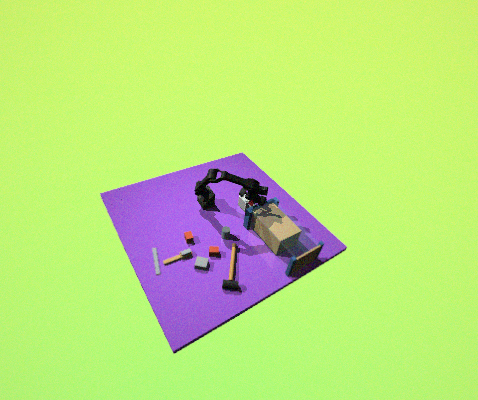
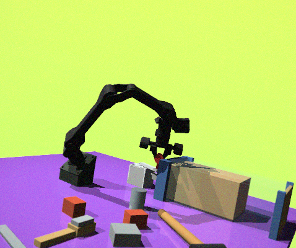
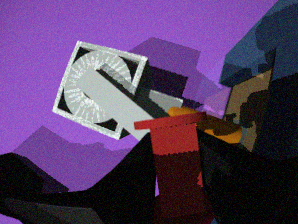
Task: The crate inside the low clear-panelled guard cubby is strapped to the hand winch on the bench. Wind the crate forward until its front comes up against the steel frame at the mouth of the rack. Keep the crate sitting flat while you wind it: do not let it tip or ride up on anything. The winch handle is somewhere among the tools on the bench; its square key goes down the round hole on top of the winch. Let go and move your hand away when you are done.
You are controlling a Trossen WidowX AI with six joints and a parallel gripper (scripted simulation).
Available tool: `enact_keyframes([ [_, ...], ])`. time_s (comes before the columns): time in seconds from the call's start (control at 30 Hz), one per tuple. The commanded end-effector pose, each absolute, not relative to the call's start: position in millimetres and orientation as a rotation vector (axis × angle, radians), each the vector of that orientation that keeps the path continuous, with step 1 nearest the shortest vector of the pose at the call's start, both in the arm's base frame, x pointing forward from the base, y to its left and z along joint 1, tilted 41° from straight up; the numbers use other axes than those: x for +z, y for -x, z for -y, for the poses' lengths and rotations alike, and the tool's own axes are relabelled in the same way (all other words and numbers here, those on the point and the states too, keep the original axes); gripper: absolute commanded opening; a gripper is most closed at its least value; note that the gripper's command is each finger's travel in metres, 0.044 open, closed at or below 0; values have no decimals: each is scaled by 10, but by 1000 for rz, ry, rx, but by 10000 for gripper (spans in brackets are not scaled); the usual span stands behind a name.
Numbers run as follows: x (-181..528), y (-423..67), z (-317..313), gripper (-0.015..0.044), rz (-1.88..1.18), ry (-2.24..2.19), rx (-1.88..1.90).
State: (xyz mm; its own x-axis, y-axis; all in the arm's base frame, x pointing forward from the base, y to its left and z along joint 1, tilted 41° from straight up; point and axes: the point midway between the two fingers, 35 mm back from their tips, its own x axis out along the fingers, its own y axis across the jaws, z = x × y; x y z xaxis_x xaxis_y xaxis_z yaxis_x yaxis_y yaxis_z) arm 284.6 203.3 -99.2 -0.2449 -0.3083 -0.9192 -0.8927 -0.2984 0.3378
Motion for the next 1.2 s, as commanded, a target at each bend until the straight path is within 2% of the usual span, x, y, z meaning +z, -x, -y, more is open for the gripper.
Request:
enact_keyframes([
  [0.0, -1106, -2896, -2181, 0, -1421, 1520, 1573],
  [0.2, -1034, -2867, -2082, 0, -1461, 1524, 1572],
  [0.77, -1038, -2868, -2088, 440, -1460, 1524, 1571],
  [0.97, -994, -2870, -2132, 440, -1460, 1524, 1573],
  [1.17, -585, -2835, -2501, 440, -1459, 1527, 1596],
])
